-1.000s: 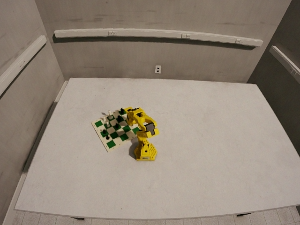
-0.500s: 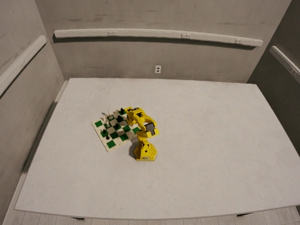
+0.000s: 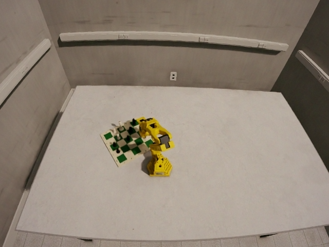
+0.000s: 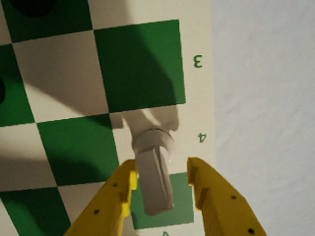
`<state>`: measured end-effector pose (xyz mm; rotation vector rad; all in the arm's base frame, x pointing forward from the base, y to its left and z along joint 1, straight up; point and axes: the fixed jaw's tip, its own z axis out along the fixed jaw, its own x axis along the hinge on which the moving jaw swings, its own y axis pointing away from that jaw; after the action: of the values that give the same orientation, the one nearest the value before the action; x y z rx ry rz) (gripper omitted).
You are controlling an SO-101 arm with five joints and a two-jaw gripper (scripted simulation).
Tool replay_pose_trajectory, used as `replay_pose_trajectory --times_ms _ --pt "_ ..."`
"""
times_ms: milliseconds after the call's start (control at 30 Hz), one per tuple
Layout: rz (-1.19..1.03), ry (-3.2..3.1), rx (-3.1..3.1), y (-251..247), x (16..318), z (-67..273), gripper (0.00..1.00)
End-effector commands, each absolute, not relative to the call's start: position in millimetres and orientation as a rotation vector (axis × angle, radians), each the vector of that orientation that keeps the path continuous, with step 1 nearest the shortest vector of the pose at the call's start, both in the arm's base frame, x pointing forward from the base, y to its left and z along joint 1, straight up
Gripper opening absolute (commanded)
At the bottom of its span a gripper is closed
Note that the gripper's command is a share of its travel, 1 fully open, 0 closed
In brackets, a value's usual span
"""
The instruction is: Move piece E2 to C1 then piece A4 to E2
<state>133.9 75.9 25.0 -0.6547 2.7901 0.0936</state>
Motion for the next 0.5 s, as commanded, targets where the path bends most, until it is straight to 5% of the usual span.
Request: replay_pose_trajectory --times_ms 0,467 --pt "0.090 2.792 -0.653 75.2 136.2 27.4 0.13" --pt "0.090 2.793 -0.652 75.2 136.6 27.7 0.12"
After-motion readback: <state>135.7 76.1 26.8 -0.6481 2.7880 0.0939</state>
